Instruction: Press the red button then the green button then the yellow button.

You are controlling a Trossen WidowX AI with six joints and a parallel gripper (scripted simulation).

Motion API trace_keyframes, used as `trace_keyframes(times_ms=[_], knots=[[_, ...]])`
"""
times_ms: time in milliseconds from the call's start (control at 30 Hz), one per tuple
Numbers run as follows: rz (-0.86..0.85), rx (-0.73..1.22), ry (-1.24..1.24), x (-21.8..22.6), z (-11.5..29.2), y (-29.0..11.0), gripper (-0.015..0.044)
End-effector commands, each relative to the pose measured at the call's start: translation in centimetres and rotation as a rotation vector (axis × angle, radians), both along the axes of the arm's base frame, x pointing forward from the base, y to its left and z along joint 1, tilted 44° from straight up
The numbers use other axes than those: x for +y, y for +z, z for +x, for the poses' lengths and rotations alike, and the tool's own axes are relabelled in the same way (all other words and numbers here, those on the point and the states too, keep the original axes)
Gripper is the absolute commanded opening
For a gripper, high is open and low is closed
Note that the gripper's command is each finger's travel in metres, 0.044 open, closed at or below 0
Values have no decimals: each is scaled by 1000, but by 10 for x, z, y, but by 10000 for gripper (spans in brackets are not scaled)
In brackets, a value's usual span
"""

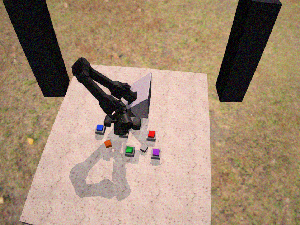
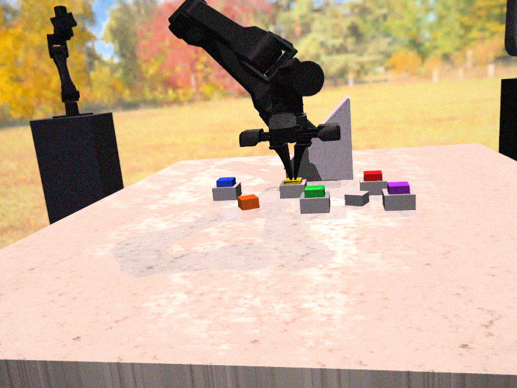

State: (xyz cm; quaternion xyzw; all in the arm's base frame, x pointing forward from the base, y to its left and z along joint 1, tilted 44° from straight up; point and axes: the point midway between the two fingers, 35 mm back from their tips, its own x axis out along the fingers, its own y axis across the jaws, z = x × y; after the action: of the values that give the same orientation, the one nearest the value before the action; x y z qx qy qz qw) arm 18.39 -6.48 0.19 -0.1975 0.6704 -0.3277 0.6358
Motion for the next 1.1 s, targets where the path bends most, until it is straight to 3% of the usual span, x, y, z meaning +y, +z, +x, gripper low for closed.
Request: trace_keyframes(times_ms=[0,233,467,733,900,1067], knots=[[0,1,0,5,1,5,20],[-3,8,1,22,2,24,20],[15,3,6,75,51,7,204],[19,2,5,164,90,-44,400],[10,0,1,212,93,-81,400],[10,0,1,214,93,-83,400]])
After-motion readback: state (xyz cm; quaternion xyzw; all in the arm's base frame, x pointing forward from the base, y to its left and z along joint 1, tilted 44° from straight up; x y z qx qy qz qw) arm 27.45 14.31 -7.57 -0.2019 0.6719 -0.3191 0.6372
